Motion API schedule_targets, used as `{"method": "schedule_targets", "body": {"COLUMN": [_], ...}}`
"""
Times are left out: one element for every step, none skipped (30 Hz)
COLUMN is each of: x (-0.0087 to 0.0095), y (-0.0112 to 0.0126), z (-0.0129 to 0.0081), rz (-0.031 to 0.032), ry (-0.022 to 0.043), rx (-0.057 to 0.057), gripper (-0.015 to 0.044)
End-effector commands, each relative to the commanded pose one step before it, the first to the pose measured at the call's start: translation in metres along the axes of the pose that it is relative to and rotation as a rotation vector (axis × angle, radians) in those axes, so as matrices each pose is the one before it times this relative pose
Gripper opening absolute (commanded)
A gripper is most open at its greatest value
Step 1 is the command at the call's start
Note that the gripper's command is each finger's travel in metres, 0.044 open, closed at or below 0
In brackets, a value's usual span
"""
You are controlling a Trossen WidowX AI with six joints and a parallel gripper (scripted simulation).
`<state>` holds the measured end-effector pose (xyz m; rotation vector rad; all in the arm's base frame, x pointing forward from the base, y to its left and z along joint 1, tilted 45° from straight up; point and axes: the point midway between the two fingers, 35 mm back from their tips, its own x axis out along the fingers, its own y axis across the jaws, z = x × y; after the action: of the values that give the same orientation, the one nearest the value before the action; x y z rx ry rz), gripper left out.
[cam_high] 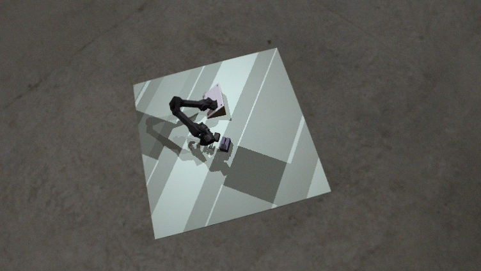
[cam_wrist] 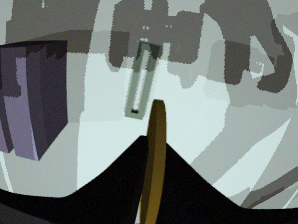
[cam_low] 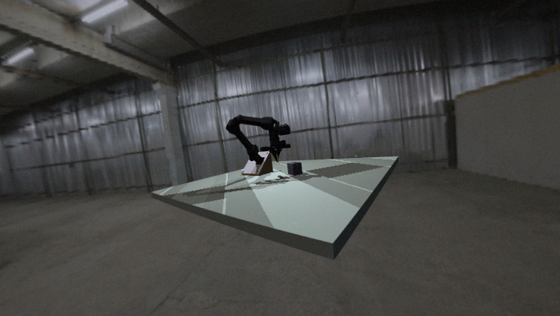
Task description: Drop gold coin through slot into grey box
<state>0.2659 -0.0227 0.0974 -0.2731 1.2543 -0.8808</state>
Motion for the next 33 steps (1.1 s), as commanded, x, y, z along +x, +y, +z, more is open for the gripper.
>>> {"method": "schedule_targets", "body": {"x": [-0.00029, -0.00017, -0.00016, -0.00015, -0.00015, -0.00014, -0.00013, -0.00012, -0.00012, -0.00011, -0.00010, -0.00009, -0.00009, -0.00008, -0.00007, -0.00006, -0.00006, -0.00005, -0.00004, -0.00003, -0.00002, -0.00001, -0.00001, 0.00000, 0.00001, 0.00002, 0.00003, 0.00002, 0.00003, 0.00004, 0.00005, 0.00007, 0.00008], "y": [0.00472, 0.00239, 0.00240, 0.00241, 0.00242, 0.00242, 0.00243, 0.00244, 0.00245, 0.00246, 0.00246, 0.00247, 0.00248, 0.00249, 0.00249, 0.00250, 0.00251, 0.00251, 0.00252, 0.00252, 0.00253, 0.00254, 0.00254, 0.00255, 0.00255, 0.00255, 0.00256, 0.00259, 0.00259, 0.00260, 0.00259, 0.00258, 0.00258], "z": [-0.00115, 0.00041, 0.00039, 0.00037, 0.00035, 0.00033, 0.00030, 0.00028, 0.00026, 0.00024, 0.00022, 0.00019, 0.00017, 0.00015, 0.00013, 0.00010, 0.00008, 0.00006, 0.00004, 0.00001, -0.00001, -0.00003, -0.00006, -0.00008, -0.00010, -0.00013, -0.00015, -0.00018, -0.00020, -0.00022, -0.00025, -0.00027, -0.00030], "rz": [0.00238, 0.00037, 0.00036, 0.00035, 0.00033, 0.00032, 0.00031, 0.00029, 0.00028, 0.00027, 0.00025, 0.00024, 0.00023, 0.00022, 0.00020, 0.00019, 0.00018, 0.00016, 0.00015, 0.00014, 0.00012, 0.00011, 0.00010, 0.00009, 0.00007, 0.00006, 0.00005, 0.00017, 0.00015, 0.00014, 0.00009, 0.00000, -0.00002], "ry": [0.00511, 0.00006, 0.00005, 0.00005, 0.00005, 0.00005, 0.00005, 0.00005, 0.00004, 0.00004, 0.00004, 0.00004, 0.00003, 0.00003, 0.00003, 0.00003, 0.00002, 0.00002, 0.00002, 0.00001, 0.00001, 0.00001, 0.00000, 0.00000, 0.00000, -0.00001, -0.00001, -0.00015, -0.00015, -0.00016, -0.00012, -0.00004, -0.00004], "rx": [-0.0146, 0.0000, 0.0000, 0.0000, 0.0000, 0.0000, 0.0000, 0.0000, 0.0000, 0.0000, 0.0000, 0.0000, 0.0000, 0.0000, 0.0000, 0.0001, 0.0001, 0.0001, 0.0001, 0.0001, 0.0001, 0.0001, 0.0001, 0.0001, 0.0001, 0.0001, 0.0001, 0.0002, 0.0002, 0.0002, 0.0002, 0.0001, 0.0001], "gripper": [0.0000, 0.0000, 0.0000, 0.0000, 0.0000, 0.0000, 0.0000, 0.0000, 0.0000, 0.0000, 0.0000, 0.0000, 0.0000, 0.0000, 0.0000, 0.0000, 0.0000, 0.0000, 0.0000, 0.0000, 0.0000, 0.0000, 0.0000, 0.0000, 0.0000, 0.0000, 0.0000, 0.0000, 0.0000, 0.0000, 0.0000, 0.0000, 0.0000]}}
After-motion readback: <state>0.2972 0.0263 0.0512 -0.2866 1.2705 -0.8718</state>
